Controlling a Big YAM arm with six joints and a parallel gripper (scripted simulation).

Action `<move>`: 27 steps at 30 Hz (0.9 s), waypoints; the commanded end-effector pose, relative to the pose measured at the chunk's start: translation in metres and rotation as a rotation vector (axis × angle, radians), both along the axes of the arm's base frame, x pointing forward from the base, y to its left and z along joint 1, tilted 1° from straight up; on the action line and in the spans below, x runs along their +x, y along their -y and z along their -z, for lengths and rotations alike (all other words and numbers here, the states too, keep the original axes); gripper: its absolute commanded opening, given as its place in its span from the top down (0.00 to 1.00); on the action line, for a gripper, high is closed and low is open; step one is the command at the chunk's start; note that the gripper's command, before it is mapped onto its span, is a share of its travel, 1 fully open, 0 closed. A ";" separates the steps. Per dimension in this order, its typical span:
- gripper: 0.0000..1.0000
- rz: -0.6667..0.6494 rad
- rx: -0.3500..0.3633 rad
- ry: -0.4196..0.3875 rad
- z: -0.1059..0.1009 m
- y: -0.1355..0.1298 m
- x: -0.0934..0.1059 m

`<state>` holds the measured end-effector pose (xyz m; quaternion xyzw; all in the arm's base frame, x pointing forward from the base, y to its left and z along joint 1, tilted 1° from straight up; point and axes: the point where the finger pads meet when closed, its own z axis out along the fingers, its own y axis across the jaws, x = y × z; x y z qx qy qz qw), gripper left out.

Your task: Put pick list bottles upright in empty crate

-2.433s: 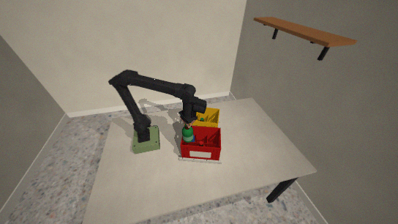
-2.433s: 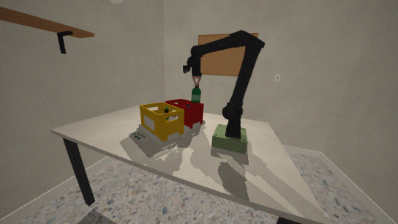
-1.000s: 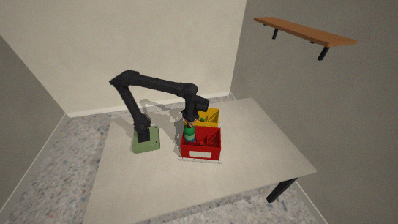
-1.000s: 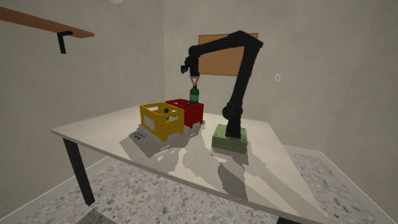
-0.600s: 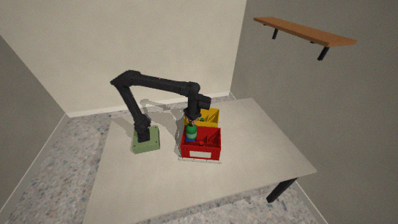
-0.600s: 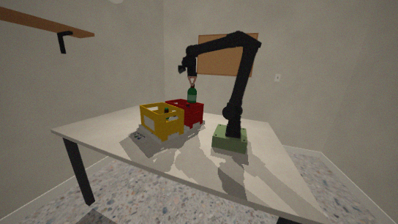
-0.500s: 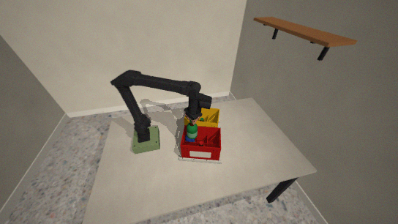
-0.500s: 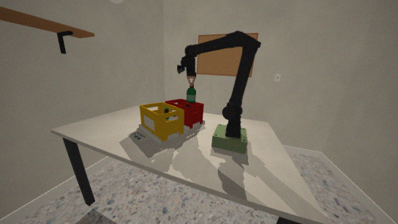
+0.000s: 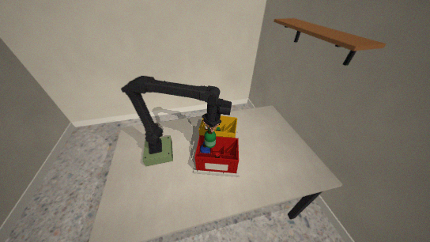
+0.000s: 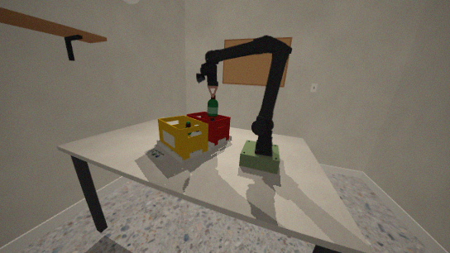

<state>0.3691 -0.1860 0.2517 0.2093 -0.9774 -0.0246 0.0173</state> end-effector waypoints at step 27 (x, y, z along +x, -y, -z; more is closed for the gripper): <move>1.00 0.015 -0.047 0.100 -0.048 -0.021 0.066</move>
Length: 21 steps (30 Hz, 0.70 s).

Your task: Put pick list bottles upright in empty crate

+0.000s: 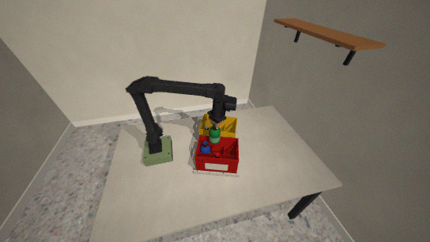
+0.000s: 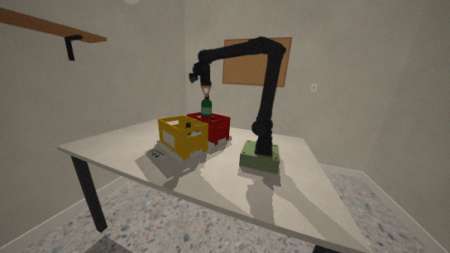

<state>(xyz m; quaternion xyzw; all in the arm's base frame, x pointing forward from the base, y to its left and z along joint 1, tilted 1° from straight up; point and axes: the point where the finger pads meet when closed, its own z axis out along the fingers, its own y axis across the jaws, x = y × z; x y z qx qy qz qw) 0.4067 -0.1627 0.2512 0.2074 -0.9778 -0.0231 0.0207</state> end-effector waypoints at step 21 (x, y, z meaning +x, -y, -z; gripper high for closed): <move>1.00 0.011 -0.043 0.119 -0.055 -0.020 0.057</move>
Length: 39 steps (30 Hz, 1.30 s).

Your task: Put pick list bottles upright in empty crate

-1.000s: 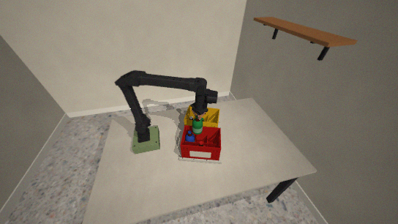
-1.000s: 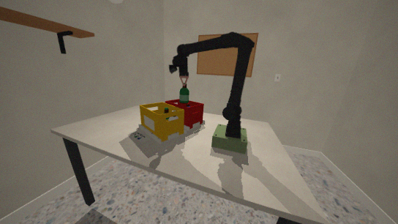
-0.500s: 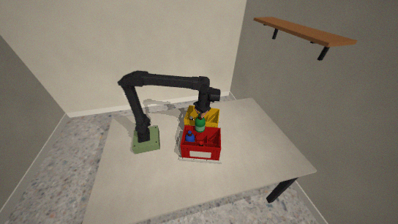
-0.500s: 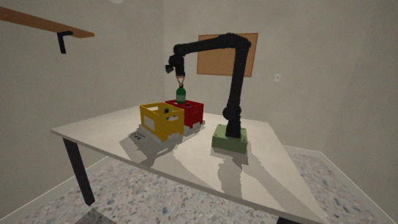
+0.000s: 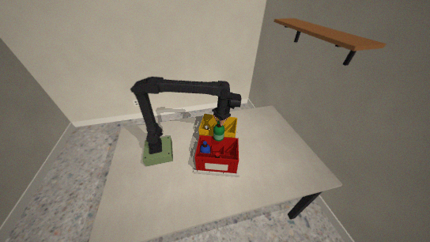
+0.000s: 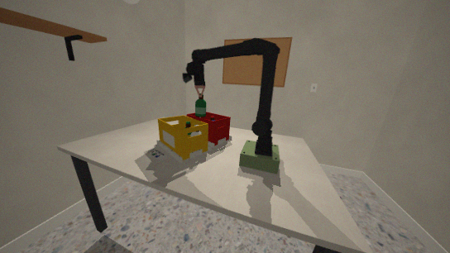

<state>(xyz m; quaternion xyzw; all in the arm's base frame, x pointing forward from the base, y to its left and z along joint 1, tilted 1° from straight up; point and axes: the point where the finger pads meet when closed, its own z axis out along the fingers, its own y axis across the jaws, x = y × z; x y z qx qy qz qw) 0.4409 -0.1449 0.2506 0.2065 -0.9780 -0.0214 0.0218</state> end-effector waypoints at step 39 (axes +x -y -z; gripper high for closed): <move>1.00 0.009 -0.029 0.099 -0.045 -0.040 0.085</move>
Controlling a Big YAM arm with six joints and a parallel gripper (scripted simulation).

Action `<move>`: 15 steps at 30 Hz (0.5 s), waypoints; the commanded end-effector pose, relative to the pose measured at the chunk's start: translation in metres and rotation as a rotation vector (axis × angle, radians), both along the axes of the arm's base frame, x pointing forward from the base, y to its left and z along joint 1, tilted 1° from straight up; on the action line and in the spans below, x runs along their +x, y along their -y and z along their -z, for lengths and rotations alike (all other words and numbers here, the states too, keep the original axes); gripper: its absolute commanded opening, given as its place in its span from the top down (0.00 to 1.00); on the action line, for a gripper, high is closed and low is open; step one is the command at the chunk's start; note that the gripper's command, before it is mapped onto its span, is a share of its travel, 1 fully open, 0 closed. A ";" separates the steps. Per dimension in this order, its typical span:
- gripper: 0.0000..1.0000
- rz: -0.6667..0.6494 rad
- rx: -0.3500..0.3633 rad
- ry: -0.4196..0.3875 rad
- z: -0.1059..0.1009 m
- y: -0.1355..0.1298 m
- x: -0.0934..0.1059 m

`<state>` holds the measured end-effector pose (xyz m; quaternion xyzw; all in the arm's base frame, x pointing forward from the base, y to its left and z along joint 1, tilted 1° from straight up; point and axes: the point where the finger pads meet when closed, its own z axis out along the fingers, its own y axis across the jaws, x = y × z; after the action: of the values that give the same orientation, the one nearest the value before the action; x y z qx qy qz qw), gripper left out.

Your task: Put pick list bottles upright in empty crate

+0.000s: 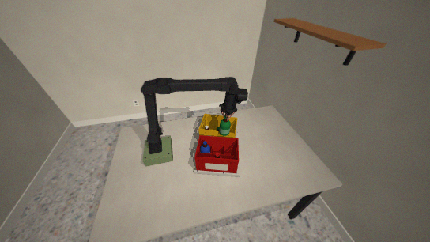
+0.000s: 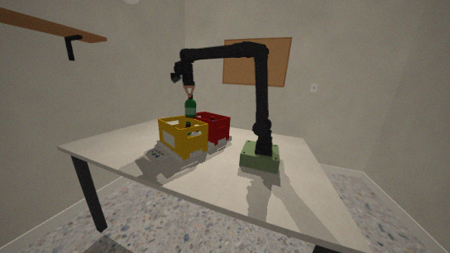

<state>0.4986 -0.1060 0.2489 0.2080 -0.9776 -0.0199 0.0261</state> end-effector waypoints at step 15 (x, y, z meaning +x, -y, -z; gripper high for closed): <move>1.00 0.012 -0.024 0.110 -0.049 -0.016 0.048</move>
<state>0.5204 -0.0940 0.2477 0.2063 -0.9780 -0.0186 0.0264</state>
